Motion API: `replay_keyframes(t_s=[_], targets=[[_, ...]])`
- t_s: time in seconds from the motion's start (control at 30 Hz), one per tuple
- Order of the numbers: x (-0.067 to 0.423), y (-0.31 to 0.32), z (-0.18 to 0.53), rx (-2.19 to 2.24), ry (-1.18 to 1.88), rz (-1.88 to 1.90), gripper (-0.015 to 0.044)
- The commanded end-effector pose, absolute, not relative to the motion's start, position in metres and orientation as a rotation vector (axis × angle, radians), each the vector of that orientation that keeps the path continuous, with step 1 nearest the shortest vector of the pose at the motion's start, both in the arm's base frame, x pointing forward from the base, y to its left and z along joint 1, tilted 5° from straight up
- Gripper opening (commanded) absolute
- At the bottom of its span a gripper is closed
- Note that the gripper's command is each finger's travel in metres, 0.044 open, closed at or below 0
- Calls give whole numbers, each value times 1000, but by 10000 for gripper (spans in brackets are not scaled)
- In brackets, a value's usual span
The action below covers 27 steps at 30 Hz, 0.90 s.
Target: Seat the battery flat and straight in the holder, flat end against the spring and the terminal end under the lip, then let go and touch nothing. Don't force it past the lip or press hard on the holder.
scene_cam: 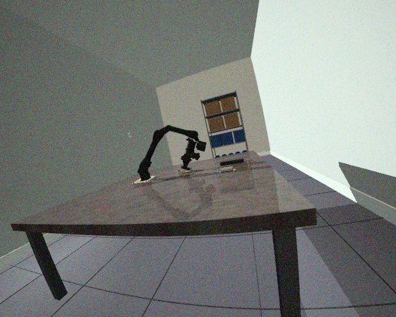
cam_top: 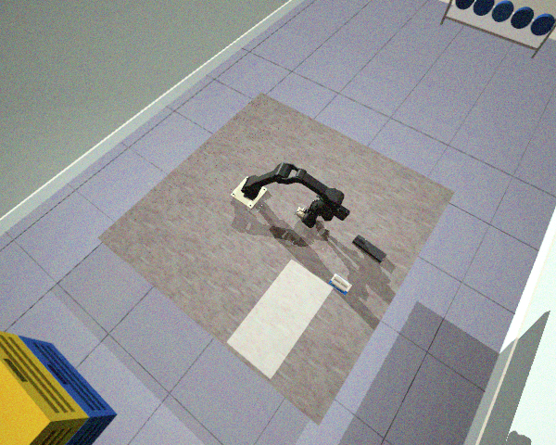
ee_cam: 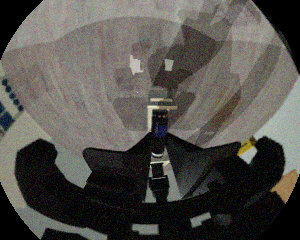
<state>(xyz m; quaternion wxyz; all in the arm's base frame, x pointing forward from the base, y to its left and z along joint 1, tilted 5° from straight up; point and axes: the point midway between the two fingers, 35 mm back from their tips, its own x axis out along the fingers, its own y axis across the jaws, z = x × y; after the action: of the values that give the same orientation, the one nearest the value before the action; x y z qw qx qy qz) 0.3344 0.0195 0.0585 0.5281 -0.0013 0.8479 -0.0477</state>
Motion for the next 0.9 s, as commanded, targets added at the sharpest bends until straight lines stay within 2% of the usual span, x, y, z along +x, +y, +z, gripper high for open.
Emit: replay_keyframes(t_s=[0.0,0.87], targets=[[338,19,57,-7,2007,-112,60],[335,20,54,-16,1892,-109,60]])
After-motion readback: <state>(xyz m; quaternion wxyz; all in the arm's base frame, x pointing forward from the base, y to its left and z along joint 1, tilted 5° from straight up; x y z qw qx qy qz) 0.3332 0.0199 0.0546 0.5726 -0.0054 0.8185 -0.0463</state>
